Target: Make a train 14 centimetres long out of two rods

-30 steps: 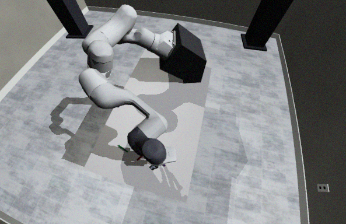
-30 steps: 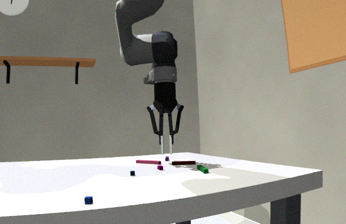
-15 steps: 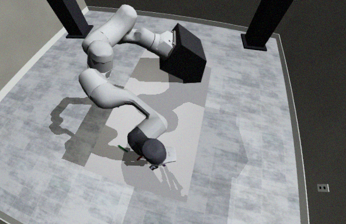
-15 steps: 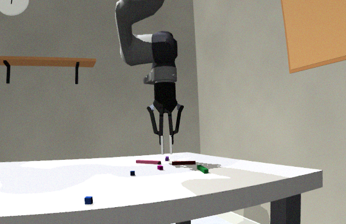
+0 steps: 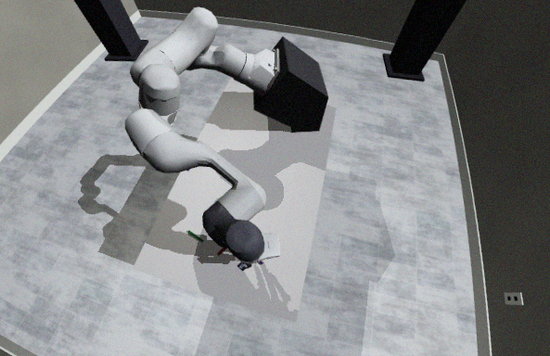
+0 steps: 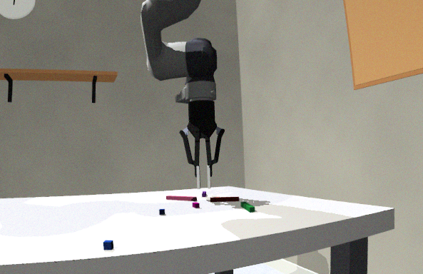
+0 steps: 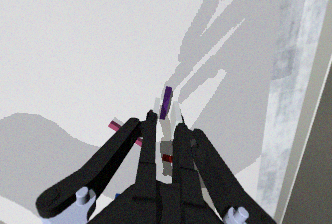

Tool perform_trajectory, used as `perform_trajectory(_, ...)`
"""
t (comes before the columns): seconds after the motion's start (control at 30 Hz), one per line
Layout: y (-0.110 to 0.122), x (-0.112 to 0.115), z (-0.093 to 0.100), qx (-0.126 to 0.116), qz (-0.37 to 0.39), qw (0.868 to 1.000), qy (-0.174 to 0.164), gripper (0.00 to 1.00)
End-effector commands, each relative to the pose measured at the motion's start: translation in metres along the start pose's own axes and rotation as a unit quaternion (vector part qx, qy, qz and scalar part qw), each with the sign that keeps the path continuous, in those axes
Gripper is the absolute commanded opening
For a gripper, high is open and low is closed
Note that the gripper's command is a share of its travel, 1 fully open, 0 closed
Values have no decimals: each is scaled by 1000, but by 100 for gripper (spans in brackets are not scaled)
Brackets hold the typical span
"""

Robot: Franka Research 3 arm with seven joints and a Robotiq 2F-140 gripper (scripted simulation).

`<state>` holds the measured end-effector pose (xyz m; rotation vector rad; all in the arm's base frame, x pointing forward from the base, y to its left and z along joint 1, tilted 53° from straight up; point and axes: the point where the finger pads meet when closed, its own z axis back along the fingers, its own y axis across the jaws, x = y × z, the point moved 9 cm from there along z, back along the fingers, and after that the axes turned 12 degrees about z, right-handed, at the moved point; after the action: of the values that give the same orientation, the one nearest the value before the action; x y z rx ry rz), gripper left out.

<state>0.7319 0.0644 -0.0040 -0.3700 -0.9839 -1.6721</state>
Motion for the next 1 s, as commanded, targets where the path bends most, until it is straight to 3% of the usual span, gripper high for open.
perform_trajectory(0.0, 1, 1, -2, 1, 2, 1000, -1, 23)
perform_trajectory(0.97, 1, 1, -19, 1, 2, 1000, -1, 23)
